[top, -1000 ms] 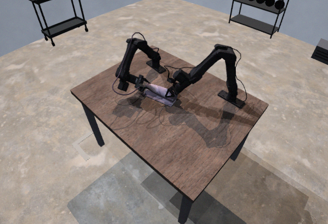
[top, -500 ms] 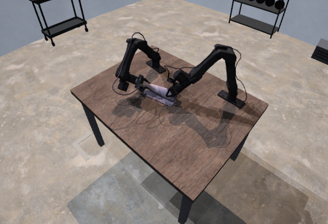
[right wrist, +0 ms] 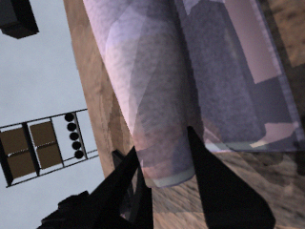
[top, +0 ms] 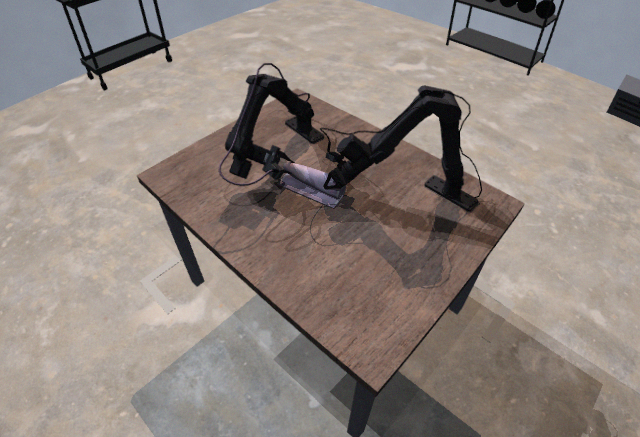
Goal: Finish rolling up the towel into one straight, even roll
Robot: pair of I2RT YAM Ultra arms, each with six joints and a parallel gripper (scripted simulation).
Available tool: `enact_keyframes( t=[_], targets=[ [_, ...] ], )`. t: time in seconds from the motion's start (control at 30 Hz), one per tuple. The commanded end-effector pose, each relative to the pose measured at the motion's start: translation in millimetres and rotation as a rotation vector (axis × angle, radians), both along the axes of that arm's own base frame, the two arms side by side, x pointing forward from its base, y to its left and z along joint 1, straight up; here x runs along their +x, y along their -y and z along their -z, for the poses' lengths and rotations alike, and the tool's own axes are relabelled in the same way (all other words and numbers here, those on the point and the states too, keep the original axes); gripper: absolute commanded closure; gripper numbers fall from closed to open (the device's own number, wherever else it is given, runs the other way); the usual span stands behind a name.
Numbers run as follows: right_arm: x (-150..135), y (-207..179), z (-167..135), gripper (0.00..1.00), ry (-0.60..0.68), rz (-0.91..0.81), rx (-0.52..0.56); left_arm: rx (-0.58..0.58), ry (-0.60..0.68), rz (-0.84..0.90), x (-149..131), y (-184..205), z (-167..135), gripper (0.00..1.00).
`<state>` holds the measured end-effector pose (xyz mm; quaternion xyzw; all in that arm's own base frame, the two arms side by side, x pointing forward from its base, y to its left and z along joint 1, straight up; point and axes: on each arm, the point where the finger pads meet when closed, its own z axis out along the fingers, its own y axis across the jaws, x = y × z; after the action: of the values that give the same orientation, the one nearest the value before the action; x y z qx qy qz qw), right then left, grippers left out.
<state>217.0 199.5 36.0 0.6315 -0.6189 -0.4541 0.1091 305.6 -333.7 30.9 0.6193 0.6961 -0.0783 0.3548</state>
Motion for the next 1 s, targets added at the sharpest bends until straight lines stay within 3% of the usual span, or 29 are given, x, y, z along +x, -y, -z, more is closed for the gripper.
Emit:
enact_keyframes(
  t=[0.0,0.17,0.23,0.5,0.97],
  targets=[
    [3,-4,2,0.57,0.026,-0.024,0.014,-0.017,0.017,0.007,4,9,-10,0.59],
    [3,-4,-3,0.41,0.026,-0.024,0.014,-0.017,0.017,0.007,4,9,-10,0.59],
    [3,-4,-3,0.41,0.026,-0.024,0.014,-0.017,0.017,0.007,4,9,-10,0.59],
    [3,-4,-9,0.15,0.026,-0.024,0.014,-0.017,0.017,0.007,4,9,-10,0.59],
    [39,18,-39,0.15,0.026,-0.024,0.014,-0.017,0.017,0.007,4,9,-10,0.59]
  ],
)
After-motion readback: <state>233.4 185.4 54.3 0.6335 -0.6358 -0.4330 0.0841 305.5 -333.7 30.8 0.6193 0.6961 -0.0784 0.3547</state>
